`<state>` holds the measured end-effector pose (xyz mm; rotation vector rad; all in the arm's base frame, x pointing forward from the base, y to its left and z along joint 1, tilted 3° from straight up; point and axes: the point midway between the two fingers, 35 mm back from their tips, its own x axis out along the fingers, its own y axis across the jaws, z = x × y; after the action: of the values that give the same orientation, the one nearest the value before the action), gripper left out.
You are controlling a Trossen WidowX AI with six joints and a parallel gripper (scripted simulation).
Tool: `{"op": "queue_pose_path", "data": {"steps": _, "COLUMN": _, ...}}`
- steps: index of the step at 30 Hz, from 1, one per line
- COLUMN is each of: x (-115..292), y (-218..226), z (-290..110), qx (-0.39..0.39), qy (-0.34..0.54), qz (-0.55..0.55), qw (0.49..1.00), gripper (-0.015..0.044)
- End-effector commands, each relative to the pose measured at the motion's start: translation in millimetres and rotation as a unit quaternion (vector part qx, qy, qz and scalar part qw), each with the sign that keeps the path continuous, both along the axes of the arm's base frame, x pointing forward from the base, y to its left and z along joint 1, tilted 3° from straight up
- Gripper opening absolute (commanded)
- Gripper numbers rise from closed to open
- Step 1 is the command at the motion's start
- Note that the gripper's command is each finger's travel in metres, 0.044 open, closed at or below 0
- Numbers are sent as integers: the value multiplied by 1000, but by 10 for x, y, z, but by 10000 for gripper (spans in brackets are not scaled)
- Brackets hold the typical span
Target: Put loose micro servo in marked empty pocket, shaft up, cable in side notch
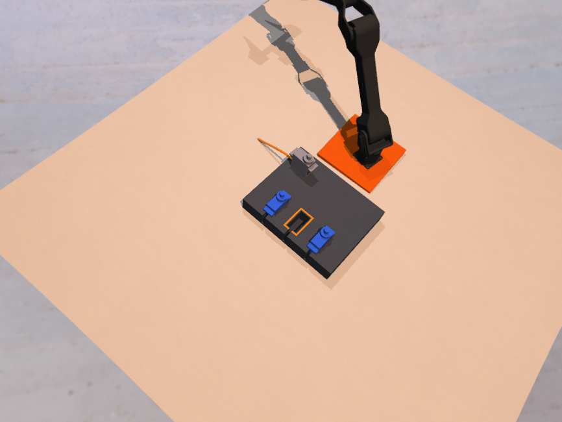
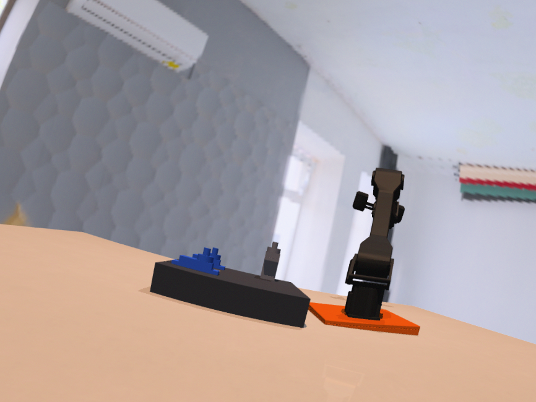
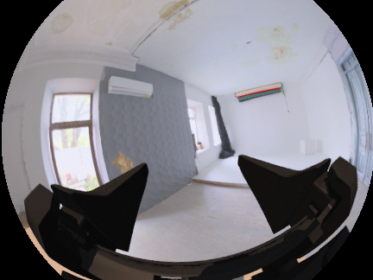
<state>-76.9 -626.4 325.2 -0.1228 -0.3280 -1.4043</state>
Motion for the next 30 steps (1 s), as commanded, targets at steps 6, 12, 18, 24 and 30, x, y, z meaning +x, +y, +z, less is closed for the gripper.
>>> {"op": "queue_pose_path", "data": {"steps": 6, "x": 950, "y": 78, "z": -146, "qx": 112, "qy": -63, "qz": 71, "qw": 989, "gripper": 440}}
{"op": "queue_pose_path", "data": {"steps": 12, "x": 1602, "y": 291, "z": -296, "qx": 197, "qy": -98, "qz": 114, "qw": 969, "gripper": 440}}
{"op": "queue_pose_path", "data": {"steps": 18, "x": 2205, "y": 640, "z": -486, "qx": 289, "qy": -118, "qz": 148, "qw": 938, "gripper": 440}}
{"op": "queue_pose_path", "data": {"steps": 24, "x": 2688, "y": 1120, "z": -682, "qx": 380, "qy": -124, "qz": 170, "qw": 901, "gripper": 440}}
{"op": "queue_pose_path", "data": {"steps": 30, "x": 3114, "y": 1723, "z": -892, "qx": 472, "qy": -119, "qz": 184, "qw": 854, "gripper": 440}}
